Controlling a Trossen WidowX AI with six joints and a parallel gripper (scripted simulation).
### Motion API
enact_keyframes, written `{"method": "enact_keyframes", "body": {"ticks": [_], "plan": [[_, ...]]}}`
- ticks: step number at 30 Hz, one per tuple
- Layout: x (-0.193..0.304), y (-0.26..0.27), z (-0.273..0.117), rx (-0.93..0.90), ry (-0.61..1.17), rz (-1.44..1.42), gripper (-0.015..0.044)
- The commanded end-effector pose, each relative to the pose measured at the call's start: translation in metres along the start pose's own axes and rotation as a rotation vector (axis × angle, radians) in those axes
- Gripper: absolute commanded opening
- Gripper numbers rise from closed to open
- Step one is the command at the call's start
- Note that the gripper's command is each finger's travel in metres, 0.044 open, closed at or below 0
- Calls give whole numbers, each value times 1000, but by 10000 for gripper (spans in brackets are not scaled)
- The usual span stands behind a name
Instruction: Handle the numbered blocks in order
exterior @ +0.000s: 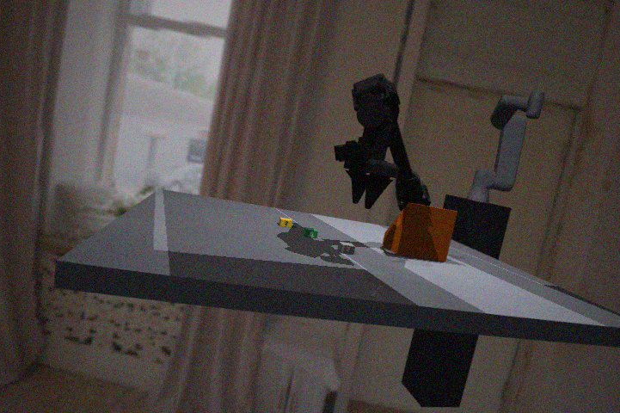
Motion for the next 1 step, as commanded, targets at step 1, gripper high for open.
{"method": "enact_keyframes", "body": {"ticks": [1], "plan": [[3,5,-3,11,13,5,400]]}}
Point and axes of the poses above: the point midway between the two fingers, 35 mm back from their tips, its own z axis out along the fingers, its own y axis across the jaws, x = y × z, the point moved 1 cm from there along -z, back along the fingers, and after that the axes turned 7 degrees about z, right-handed, at the moved point
